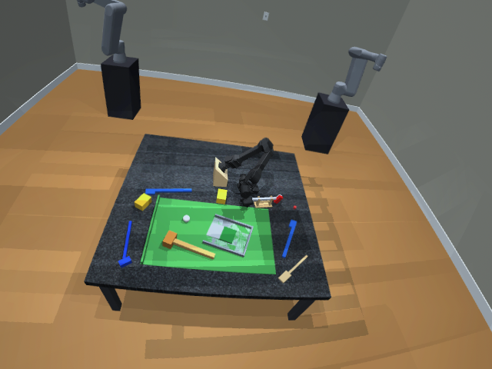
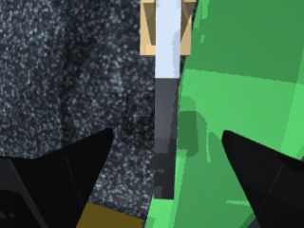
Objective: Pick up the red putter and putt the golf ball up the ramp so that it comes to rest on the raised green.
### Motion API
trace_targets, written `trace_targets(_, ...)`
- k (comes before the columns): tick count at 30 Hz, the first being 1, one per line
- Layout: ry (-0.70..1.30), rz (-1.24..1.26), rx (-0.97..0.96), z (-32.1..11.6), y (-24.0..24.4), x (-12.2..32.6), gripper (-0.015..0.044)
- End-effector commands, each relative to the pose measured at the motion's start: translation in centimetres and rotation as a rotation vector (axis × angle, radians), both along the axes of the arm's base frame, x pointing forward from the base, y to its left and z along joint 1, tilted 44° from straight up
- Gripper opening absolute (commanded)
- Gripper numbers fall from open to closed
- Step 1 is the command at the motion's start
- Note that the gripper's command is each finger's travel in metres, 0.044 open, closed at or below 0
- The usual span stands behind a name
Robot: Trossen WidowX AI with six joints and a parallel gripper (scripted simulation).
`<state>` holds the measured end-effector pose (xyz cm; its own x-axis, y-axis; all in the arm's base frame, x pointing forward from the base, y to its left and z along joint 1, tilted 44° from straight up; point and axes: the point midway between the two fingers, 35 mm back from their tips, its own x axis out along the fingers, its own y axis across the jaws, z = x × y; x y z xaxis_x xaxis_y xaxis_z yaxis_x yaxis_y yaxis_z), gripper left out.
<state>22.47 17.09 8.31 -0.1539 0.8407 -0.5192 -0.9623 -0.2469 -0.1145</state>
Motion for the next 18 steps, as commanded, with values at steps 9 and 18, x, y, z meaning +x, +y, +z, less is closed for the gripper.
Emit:
trace_targets(9,0.001,0.001,0.001,-0.84,0.84,-0.17,0.0414)
trace_targets(18,0.001,0.001,0.001,-0.84,0.84,-0.17,0.0177)
